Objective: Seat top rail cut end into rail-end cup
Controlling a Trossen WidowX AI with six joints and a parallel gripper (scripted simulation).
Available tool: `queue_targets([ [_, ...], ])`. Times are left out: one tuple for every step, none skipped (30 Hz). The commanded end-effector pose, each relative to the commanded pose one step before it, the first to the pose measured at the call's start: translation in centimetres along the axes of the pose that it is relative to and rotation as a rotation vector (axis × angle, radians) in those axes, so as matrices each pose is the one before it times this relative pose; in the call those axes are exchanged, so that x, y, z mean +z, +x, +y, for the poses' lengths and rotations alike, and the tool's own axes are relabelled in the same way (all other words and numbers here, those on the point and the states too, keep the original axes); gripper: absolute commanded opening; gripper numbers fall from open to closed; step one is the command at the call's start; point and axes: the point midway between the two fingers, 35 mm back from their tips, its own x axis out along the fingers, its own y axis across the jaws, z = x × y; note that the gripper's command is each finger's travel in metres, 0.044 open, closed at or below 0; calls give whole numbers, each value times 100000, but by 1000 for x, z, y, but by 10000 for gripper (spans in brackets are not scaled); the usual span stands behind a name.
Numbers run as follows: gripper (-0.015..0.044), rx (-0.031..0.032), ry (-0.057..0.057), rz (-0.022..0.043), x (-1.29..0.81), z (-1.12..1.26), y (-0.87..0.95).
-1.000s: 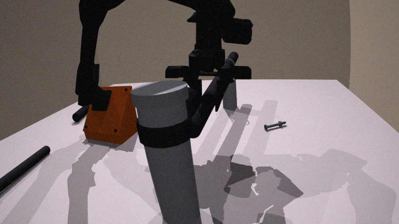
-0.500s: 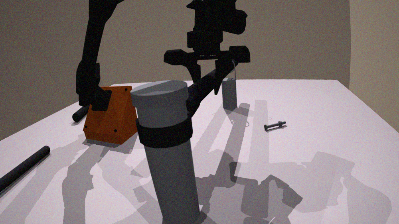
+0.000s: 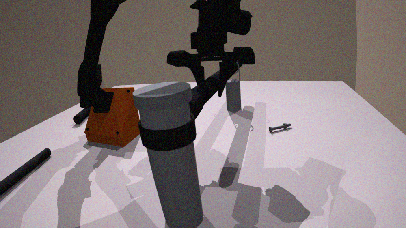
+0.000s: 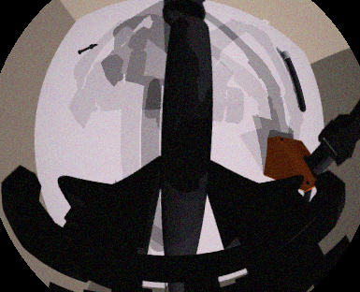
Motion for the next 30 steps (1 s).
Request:
queue_targets([
  [0,413,249,164,167,244,-284],
  [0,36,-1,29,26,31,-30],
  [0,46,-1,37,29,33,-33],
  [0,51,-1,41,29,32,-32],
  [0,55,-1,44,29,31,-32],
  [0,57,-1,46,28,31,-30],
  [0,57,-1,45,27,30,-28],
  [0,63,-1,50,29,33,-29],
  [0,61,0,48,28,32,-27],
  [0,66,0,52,31,34,-28],
  [0,63,0,50,30,32,-25],
  [0,70,0,54,34,35,-26],
  [0,65,0,51,33,32,-23],
  [0,61,0,47,32,29,-20],
  [0,64,0,50,36,30,-20],
  [0,60,0,46,36,27,-17],
  [0,62,0,47,43,29,-15],
  [0,51,0,39,42,24,-10],
  [0,37,0,27,37,17,-5],
  [0,24,0,18,31,10,-2],
  [0,-18,-18,-5,24,-4,11],
  [0,-34,-34,-9,44,-7,21],
  [0,-50,-50,-14,65,-11,32],
  [0,-67,-67,-19,88,-15,43],
  [0,-86,-85,-24,111,-20,54],
  [0,-95,-93,-27,122,-22,60],
  [0,-100,-99,-29,129,-24,64],
  [0,-103,-102,-29,132,-26,65],
  [0,-105,-103,-30,134,-27,66],
  [0,-105,-103,-30,134,-28,67],
])
